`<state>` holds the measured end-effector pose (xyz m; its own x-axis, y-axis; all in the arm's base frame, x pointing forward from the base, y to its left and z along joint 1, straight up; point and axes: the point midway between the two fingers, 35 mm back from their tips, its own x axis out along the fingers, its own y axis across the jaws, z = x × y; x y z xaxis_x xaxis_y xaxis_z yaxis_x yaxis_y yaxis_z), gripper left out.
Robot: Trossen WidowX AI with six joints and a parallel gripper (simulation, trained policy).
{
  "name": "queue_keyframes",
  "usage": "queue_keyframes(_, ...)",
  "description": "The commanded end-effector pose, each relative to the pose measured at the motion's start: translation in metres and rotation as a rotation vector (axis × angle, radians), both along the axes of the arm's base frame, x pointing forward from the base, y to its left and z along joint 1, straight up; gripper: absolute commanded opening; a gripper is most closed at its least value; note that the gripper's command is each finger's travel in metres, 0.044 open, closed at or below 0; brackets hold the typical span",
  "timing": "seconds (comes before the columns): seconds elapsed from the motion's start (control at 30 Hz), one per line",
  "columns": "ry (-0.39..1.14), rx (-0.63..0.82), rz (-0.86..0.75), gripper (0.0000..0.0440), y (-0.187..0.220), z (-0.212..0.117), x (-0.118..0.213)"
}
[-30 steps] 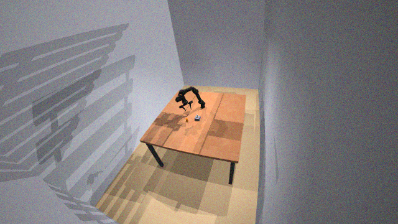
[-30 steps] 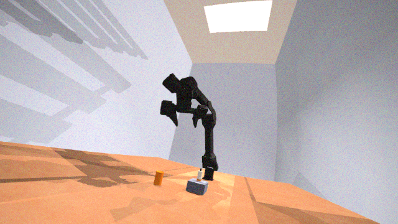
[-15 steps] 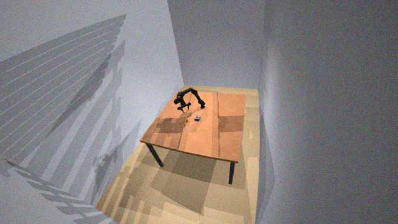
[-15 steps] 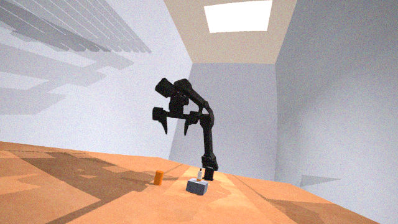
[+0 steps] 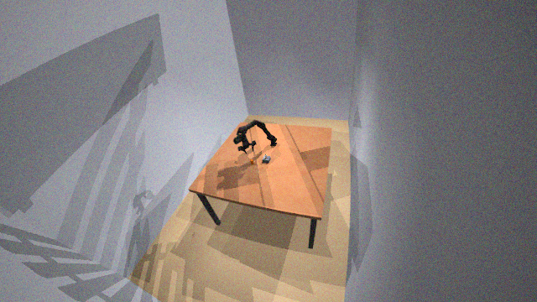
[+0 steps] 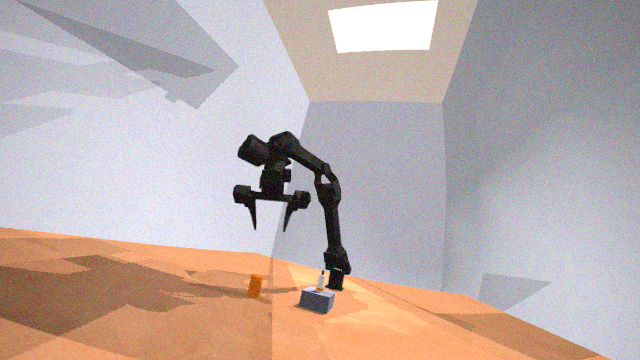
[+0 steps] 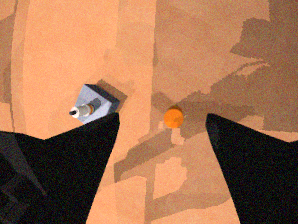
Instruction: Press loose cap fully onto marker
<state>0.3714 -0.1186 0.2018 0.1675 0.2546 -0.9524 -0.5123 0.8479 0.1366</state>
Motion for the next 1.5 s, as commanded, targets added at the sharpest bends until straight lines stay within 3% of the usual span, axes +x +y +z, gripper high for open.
queue_keyframes(0.0, 0.04, -0.017, 0.004, 0.0316, -0.005, -0.011, -0.003)
queue_keyframes(0.73, 0.198, -0.13, 0.083, 0.0294, -0.017, -0.072, -0.001)
queue_keyframes(1.47, 0.282, -0.177, 0.26, 0.0242, -0.009, -0.138, -0.008)
